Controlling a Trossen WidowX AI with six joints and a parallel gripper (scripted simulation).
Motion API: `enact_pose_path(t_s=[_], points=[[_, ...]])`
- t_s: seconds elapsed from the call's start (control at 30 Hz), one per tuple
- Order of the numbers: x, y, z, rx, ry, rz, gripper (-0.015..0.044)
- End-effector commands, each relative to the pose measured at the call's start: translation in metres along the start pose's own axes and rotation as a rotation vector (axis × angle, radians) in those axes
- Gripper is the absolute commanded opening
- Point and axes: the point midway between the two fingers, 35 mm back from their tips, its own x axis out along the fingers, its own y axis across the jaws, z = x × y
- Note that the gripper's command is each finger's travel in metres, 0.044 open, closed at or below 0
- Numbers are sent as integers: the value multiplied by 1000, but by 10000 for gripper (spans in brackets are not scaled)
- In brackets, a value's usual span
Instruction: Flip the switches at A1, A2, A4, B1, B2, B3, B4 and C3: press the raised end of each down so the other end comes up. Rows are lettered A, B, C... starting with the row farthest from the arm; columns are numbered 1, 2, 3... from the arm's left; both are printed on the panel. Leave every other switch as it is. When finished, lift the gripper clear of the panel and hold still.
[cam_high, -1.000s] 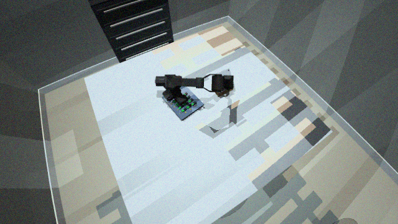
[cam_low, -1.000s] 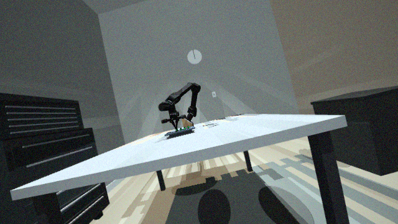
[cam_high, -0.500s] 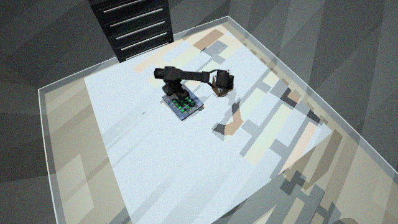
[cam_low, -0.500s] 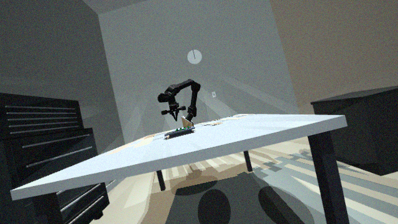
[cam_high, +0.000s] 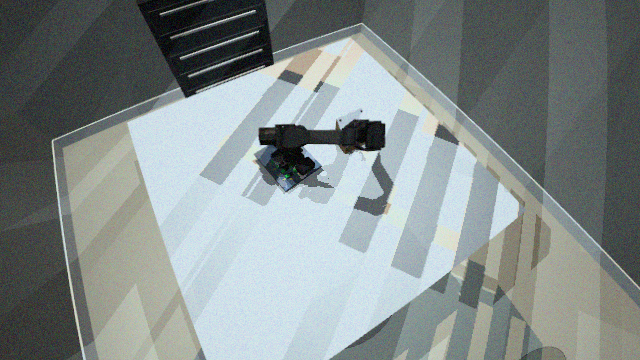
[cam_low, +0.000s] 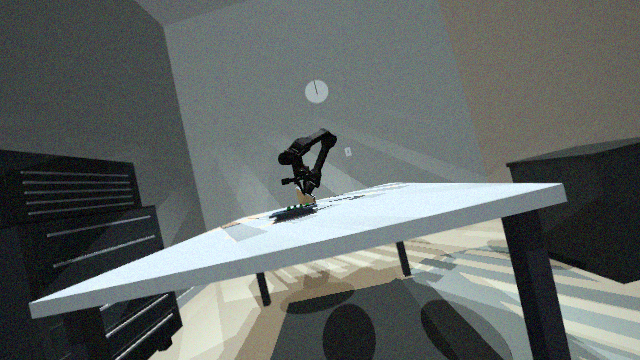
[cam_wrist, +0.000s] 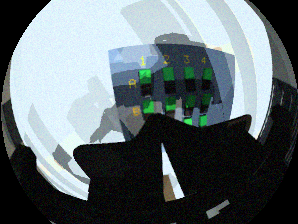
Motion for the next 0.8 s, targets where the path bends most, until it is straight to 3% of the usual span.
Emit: enact_pose_path(t_s=[0.0,0.77], points=[[14,2,-3,7,18,11,0],[38,2,-3,7,18,12,0]])
